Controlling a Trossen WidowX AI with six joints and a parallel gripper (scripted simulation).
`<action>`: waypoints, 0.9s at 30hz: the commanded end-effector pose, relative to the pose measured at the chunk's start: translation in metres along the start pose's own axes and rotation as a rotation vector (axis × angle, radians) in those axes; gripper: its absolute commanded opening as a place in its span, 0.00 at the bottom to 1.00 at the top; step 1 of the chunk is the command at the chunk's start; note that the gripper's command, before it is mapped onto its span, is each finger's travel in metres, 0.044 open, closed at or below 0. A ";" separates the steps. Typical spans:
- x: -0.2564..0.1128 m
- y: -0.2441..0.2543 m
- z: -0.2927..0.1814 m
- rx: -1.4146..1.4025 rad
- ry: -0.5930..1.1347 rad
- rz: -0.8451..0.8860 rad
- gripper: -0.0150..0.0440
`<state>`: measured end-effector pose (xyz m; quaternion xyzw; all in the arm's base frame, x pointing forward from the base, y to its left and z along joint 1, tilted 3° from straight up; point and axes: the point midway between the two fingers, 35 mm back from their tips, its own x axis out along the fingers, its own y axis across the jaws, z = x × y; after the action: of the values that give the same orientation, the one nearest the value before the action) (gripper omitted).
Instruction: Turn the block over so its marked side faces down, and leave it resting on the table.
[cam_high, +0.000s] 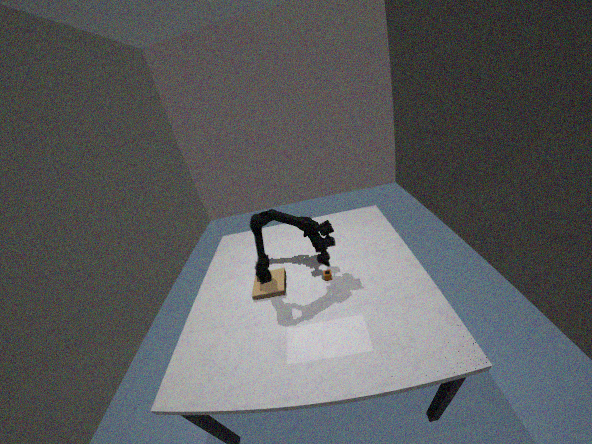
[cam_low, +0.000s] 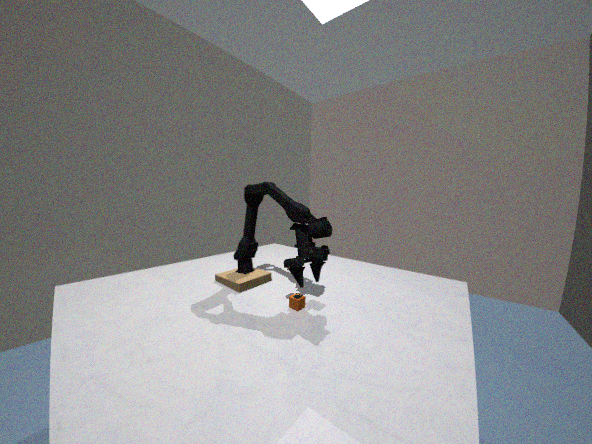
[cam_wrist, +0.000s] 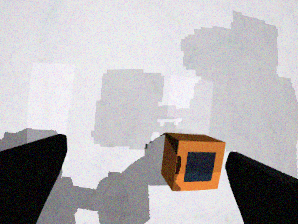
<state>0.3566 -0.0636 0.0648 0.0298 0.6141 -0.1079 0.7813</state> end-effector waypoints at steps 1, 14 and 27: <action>-0.029 -0.053 0.000 -0.010 0.260 0.082 1.00; -0.013 -0.053 -0.005 -0.009 0.267 0.085 1.00; 0.019 -0.050 -0.014 -0.009 0.267 0.085 1.00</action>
<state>0.3396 -0.1133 0.0550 0.0658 0.7076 -0.0704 0.7000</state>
